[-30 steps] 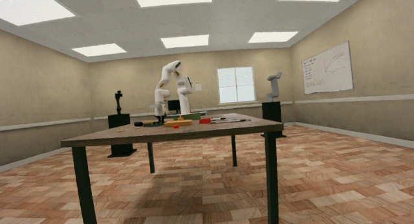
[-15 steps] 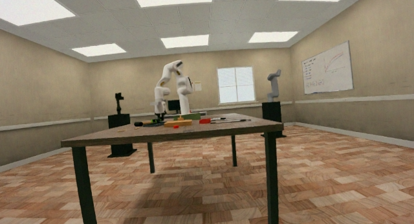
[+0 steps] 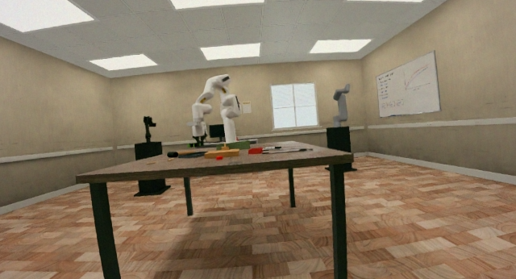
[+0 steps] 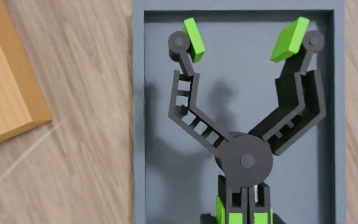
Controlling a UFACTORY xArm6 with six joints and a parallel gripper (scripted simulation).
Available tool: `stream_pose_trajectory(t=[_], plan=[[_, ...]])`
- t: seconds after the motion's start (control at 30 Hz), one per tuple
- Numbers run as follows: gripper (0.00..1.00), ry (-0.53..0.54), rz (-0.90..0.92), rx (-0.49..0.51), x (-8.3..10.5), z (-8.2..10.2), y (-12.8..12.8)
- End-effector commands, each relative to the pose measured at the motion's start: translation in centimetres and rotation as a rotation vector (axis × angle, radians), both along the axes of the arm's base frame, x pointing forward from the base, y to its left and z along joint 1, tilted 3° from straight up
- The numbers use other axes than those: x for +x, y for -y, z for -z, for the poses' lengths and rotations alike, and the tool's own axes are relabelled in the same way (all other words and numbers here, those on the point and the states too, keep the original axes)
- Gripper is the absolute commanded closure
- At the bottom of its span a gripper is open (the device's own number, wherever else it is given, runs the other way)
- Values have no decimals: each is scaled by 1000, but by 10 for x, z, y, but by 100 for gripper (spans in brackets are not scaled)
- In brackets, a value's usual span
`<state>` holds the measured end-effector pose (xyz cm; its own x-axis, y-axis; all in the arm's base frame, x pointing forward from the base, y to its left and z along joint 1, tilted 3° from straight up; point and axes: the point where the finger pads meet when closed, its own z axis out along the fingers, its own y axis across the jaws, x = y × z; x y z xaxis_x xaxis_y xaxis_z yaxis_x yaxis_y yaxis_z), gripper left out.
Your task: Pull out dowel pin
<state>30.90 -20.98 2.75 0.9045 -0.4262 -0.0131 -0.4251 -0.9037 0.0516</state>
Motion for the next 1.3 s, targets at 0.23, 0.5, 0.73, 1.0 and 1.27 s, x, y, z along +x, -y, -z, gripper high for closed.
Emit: stream_pose_trajectory(t=[0.23, 0.5, 0.73, 1.0, 1.27], plan=[[73, 5, 0, -3, 2, -20, 0], [73, 5, 0, -3, 3, -28, 0], [73, 5, 0, -3, 3, -29, 0], [73, 5, 0, -3, 3, -29, 0], [73, 5, -1, -3, 3, -29, 0]])
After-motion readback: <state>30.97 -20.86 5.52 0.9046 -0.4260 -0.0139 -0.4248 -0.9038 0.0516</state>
